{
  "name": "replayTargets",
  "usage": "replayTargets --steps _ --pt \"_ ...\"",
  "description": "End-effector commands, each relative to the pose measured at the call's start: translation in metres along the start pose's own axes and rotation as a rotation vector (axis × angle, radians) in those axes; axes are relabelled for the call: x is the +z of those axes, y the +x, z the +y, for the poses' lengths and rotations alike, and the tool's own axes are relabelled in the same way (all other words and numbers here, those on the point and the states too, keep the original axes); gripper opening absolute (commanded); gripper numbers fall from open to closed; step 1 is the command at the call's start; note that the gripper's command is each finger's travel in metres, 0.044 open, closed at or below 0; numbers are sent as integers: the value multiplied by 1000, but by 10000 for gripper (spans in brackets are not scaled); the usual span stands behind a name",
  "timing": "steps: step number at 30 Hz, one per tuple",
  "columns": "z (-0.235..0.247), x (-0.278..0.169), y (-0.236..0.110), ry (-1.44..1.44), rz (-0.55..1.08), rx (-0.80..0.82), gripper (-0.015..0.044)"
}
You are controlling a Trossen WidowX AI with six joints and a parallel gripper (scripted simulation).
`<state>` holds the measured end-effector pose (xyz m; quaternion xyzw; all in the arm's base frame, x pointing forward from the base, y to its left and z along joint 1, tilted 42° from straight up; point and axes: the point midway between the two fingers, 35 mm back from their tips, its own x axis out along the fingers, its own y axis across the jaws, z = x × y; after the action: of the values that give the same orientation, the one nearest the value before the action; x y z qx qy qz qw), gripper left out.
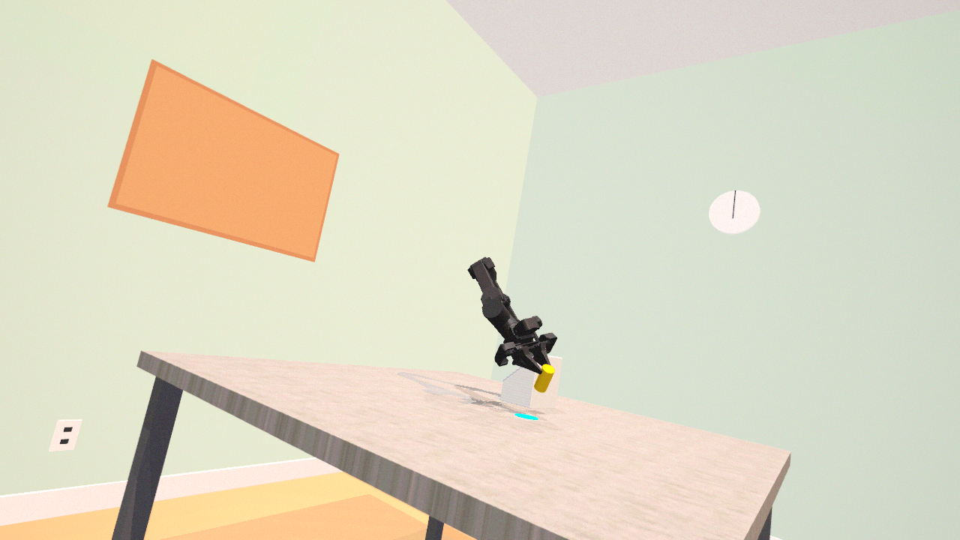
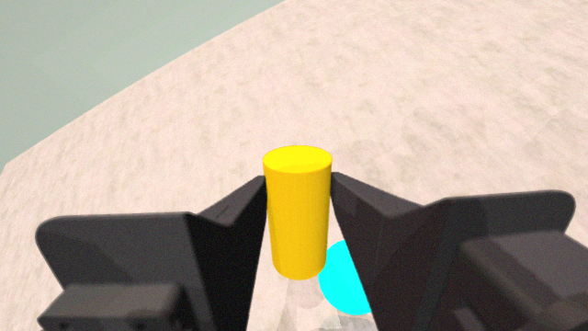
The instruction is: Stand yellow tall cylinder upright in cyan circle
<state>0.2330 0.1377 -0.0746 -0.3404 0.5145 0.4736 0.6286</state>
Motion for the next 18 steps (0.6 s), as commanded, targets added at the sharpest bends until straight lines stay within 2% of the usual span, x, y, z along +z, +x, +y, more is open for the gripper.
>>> replayTargets --steps 1,18 --pt "1 0 -2 -9 -29 -2 105" --pt "0 0 -9 -47 -153 -23 105"
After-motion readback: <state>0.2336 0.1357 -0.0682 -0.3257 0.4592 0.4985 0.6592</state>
